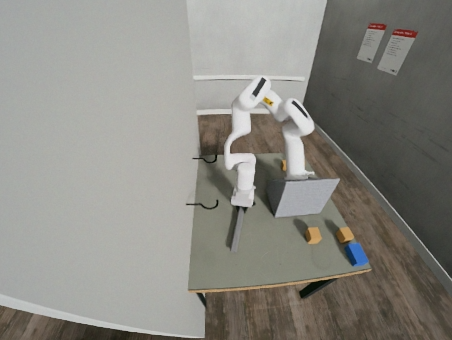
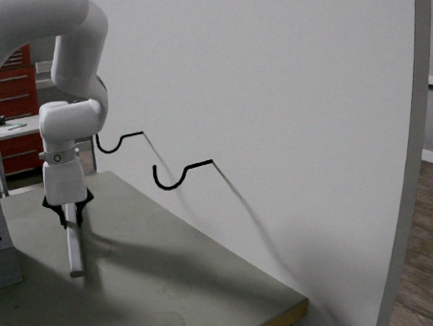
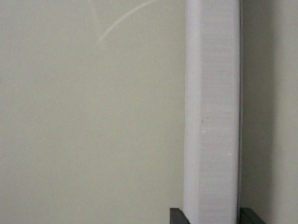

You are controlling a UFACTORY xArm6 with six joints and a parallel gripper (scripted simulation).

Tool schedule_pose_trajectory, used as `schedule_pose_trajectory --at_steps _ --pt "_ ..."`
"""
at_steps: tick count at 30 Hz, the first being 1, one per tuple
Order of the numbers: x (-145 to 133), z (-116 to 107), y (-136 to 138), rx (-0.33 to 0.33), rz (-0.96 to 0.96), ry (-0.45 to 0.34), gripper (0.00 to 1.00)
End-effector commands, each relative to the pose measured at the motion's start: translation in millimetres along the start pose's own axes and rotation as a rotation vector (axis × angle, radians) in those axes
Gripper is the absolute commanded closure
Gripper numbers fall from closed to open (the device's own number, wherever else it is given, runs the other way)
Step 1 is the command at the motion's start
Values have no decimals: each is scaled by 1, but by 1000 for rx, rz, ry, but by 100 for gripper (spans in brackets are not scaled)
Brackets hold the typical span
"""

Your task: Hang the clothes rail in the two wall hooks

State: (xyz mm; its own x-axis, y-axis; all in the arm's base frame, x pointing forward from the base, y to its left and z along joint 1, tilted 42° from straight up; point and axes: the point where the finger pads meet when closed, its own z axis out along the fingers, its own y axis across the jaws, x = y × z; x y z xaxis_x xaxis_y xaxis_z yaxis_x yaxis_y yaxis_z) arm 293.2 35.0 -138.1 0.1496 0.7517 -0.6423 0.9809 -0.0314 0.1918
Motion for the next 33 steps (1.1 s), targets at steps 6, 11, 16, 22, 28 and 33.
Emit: schedule_pose_trajectory --at_steps 6,11,16,22,28,33 --pt "1 -7 1 -2 1 2 100" --pt "1 -10 1 -2 1 2 100" --pt "1 -12 1 -2 1 2 100" --pt "1 -16 1 -2 1 2 100" --pt "1 -20 1 -2 1 2 100" --pt "1 -22 1 -2 1 2 100"
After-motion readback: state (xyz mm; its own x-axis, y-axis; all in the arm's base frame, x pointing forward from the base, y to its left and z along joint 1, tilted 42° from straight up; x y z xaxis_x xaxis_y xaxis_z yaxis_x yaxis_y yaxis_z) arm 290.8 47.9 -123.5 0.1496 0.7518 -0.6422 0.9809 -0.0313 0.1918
